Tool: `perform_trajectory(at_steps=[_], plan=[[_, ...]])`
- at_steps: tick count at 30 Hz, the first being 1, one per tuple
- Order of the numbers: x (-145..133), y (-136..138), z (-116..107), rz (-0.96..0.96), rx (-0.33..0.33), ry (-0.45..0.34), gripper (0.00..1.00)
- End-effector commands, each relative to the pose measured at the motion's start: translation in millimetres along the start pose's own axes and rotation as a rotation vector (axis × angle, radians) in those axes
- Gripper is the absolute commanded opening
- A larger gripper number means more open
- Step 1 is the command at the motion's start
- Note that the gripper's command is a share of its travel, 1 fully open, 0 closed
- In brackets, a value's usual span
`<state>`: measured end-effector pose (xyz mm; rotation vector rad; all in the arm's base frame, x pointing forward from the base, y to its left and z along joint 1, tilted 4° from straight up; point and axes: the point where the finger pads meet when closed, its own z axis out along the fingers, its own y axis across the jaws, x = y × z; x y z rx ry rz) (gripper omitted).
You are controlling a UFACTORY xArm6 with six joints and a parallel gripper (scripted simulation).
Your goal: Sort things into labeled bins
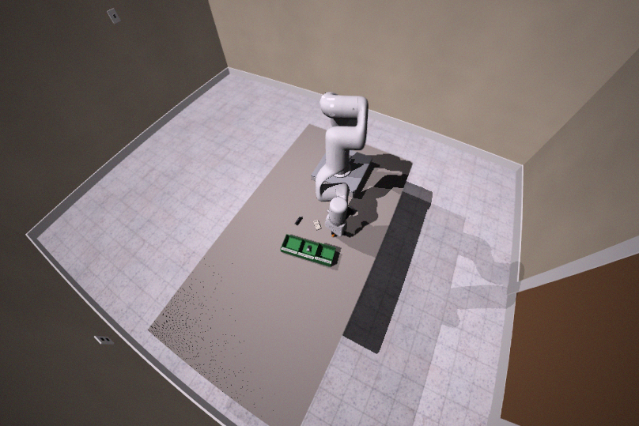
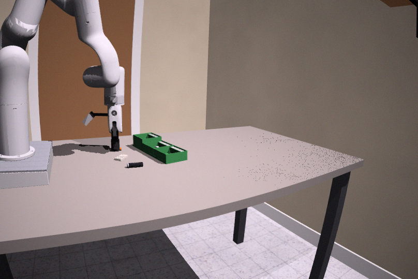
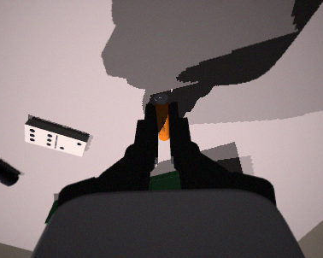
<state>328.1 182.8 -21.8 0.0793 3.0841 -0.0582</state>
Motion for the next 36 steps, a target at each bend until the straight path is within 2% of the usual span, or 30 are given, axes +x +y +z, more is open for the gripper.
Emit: perform_trajectory(at_steps=[1, 12, 32, 36], plan=[[-1, 1, -1, 0.0, -0.002, -0.003, 0.0], [-1, 1, -1, 0.0, -0.002, -0.003, 0.0], [-1, 1, -61, 0.0, -0.002, -0.003, 0.0], [-1, 1, -61, 0.0, -0.002, -0.003, 0.0]])
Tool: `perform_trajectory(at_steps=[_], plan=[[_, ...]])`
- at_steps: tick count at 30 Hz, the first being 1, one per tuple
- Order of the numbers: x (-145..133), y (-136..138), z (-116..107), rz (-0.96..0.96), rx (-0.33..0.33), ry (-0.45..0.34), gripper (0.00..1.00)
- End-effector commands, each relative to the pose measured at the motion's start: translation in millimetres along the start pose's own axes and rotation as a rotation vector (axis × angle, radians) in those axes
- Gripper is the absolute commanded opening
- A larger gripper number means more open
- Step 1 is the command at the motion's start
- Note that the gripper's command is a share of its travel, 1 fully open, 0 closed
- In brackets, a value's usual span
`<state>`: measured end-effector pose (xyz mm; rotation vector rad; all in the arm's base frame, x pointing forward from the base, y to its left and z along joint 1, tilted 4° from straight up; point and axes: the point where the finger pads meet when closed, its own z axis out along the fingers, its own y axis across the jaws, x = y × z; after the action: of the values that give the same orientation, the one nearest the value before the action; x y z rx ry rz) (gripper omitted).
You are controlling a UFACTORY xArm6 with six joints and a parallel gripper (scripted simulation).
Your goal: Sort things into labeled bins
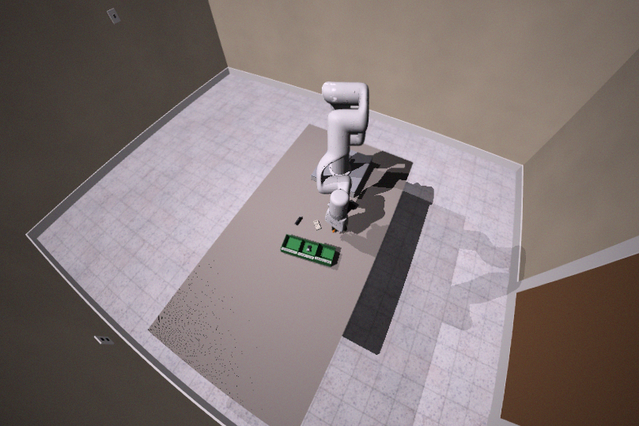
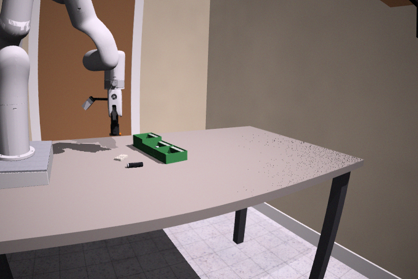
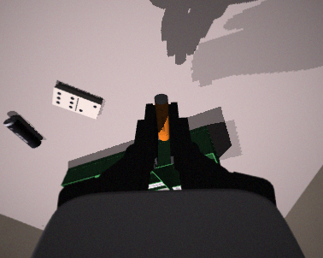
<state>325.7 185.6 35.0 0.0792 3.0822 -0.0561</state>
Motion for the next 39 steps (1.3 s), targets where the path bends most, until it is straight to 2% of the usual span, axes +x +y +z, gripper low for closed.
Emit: perform_trajectory(at_steps=[1, 19, 28, 30, 33, 39], plan=[[0, 0, -4, 0.0, -0.001, -0.001, 0.0], [0, 0, -11, 0.0, -0.001, -0.001, 0.0], [-41, 10, -11, 0.0, -0.001, -0.001, 0.0], [-41, 10, -11, 0.0, -0.001, -0.001, 0.0], [-58, 14, -11, 0.15, -0.001, -0.001, 0.0], [-93, 22, -11, 0.312, -0.006, -0.002, 0.0]])
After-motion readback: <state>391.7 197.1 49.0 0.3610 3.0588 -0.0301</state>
